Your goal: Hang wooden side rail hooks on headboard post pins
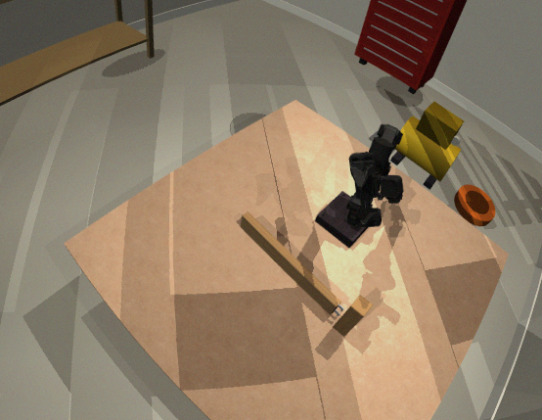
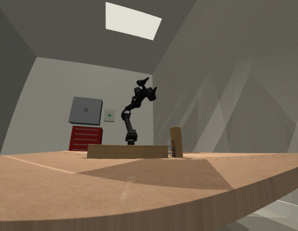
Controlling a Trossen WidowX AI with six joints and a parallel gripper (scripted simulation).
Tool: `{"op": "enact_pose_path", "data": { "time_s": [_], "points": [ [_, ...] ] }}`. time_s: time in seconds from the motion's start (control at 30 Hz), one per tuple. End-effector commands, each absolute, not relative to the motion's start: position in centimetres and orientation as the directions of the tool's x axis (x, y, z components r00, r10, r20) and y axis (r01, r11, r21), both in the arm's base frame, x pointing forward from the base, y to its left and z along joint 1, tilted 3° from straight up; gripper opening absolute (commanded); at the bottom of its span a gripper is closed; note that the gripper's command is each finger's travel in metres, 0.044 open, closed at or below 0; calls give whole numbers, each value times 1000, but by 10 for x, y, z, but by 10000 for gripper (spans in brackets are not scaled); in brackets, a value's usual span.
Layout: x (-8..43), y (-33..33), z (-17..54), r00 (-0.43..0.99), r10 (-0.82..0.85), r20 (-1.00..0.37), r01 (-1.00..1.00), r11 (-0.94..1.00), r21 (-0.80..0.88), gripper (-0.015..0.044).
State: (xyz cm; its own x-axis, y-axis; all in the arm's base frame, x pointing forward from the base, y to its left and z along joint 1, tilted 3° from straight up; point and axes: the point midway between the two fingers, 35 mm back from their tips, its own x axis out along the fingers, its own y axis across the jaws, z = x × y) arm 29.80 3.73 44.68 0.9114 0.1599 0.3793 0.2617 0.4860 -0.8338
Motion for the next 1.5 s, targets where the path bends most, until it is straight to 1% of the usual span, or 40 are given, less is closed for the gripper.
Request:
{"op": "enact_pose_path", "data": {
  "time_s": [0.0, 0.2, 0.37, 0.57, 0.77, 0.83, 1.47],
  "points": [
    [319, 48, 391, 940, 188, 284, 120, 599, -792, 440],
    [331, 65, 311, 961, 232, 148, -72, 732, -677, 440],
    [327, 77, 242, 963, 269, 27, -213, 816, -537, 440],
    [306, 88, 161, 943, 310, -124, -334, 883, -329, 440],
    [268, 92, 91, 900, 342, -270, -382, 917, -111, 440],
    [263, 92, 84, 894, 345, -286, -383, 920, -87, 440],
    [263, 92, 84, 894, 345, -286, -383, 920, -87, 440]
  ]
}}
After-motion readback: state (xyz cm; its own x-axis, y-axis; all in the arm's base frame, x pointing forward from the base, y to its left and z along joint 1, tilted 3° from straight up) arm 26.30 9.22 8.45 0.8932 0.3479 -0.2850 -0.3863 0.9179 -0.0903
